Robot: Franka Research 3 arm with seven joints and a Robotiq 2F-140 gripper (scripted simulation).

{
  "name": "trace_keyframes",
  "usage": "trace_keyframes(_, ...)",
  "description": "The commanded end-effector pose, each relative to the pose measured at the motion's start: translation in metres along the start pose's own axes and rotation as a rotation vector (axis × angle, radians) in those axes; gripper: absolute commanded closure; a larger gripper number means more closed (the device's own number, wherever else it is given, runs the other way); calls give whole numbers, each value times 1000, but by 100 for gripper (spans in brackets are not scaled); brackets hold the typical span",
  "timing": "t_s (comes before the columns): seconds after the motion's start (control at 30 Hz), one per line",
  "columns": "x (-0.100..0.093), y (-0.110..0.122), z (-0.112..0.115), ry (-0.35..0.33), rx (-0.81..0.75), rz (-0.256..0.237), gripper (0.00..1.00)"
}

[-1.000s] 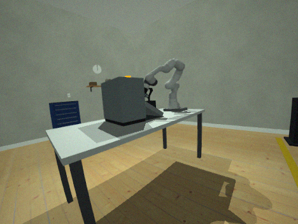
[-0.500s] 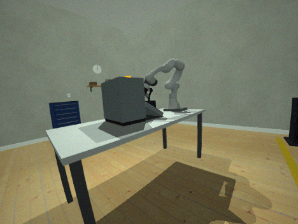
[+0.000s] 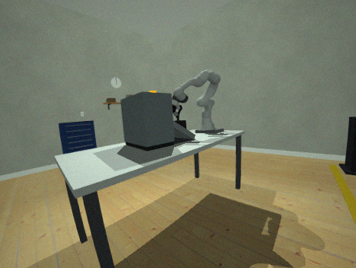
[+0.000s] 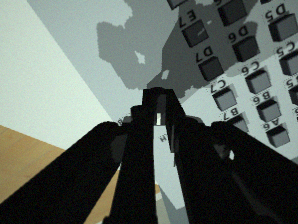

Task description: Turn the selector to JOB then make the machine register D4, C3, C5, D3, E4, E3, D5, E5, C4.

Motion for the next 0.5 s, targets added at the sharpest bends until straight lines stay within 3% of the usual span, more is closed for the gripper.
trace_keyframes(0.0, 0, 1, 2, 9, 167, -14, 90)
trace_keyframes(0.47, 0, 1, 2, 7, 376, -15, 90)
Point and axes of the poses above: the point where the finger pads meet when closed, its own x axis out along the fingers, its own y axis across the jaws, z = x × y, the point moved 8 cm from there along -x, back along the fingers, and after that the axes turned 8 degrees about -x, right-handed, at the moved point
